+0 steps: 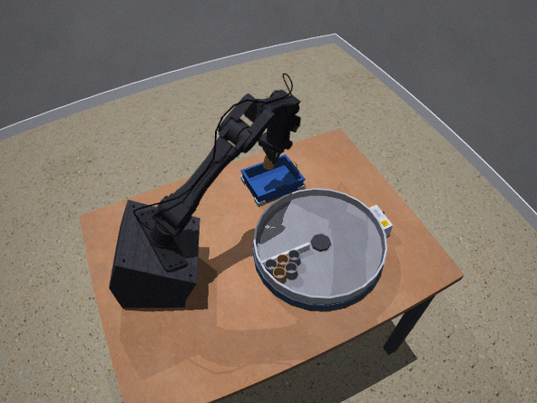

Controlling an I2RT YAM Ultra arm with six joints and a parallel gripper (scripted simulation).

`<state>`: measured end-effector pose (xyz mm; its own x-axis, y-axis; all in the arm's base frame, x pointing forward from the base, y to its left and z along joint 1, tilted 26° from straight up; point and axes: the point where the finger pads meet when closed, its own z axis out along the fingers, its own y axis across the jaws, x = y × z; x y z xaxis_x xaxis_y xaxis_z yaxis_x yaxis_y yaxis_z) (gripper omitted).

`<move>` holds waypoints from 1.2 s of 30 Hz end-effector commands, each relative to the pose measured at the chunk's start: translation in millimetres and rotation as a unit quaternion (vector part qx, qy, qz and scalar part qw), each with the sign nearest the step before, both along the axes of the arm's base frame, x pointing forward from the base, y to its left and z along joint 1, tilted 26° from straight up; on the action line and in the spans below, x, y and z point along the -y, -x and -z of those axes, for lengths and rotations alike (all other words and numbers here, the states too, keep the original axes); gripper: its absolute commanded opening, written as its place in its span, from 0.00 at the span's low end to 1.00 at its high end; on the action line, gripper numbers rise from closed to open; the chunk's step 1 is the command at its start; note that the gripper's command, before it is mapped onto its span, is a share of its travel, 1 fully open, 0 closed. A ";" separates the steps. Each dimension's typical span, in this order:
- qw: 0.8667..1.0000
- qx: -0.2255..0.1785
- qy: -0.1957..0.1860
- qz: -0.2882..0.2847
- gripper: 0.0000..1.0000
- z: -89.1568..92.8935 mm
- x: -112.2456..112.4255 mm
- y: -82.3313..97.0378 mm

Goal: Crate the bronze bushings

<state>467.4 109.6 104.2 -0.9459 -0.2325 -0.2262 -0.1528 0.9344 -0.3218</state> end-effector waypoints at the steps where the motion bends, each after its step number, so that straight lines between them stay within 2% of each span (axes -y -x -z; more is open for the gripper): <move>1: 0.998 0.059 -0.017 -0.005 0.00 -28.4 -16.6 -19.6; 34: 0.998 0.062 -0.018 -0.006 0.00 -28.7 -17.0 -20.6; 36: 0.998 0.053 -0.014 -0.005 0.00 -22.3 -17.1 -19.8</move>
<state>478.6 112.9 110.4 -0.9335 -0.2283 -0.2765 -0.1356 0.9386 -0.3173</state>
